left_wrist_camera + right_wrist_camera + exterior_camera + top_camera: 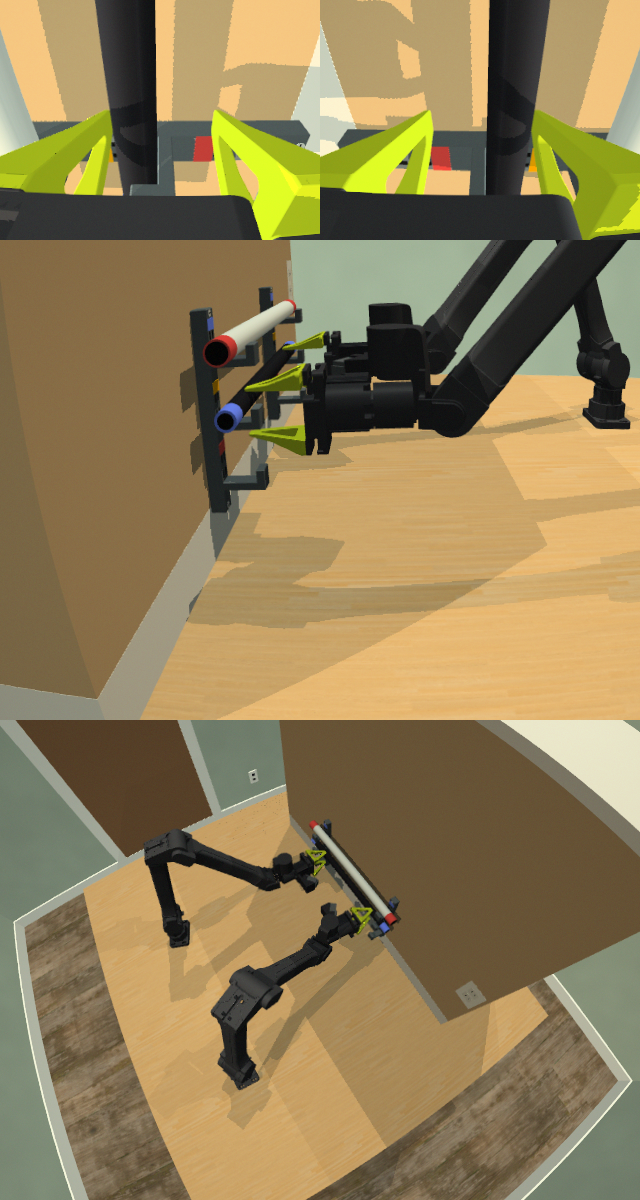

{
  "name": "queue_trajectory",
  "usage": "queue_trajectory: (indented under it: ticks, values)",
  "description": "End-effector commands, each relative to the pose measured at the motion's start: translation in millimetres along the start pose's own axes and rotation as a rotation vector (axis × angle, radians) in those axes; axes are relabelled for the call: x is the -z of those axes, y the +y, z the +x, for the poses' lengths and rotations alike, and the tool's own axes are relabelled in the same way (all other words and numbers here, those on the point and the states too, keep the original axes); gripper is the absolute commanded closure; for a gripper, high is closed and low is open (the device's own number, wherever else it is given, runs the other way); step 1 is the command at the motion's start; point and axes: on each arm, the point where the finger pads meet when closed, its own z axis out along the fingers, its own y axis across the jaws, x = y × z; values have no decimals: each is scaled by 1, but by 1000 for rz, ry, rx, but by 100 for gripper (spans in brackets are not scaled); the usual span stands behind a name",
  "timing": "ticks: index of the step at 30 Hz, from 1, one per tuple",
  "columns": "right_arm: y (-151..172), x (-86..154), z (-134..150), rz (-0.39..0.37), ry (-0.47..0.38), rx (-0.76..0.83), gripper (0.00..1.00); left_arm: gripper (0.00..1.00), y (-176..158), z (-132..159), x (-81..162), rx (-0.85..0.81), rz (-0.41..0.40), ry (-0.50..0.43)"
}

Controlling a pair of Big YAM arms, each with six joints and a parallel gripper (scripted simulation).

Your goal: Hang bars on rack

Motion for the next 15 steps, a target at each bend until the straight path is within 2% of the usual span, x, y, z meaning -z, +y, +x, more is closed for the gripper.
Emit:
queue_trajectory:
  ticks: [1, 15]
  values:
    - [-32, 4, -9, 56, -11, -25, 42, 42, 15, 1, 1, 11, -38, 5]
    - [-41, 22, -13, 67, -18, -28, 42, 42, 24, -1, 19, 12, -49, 1]
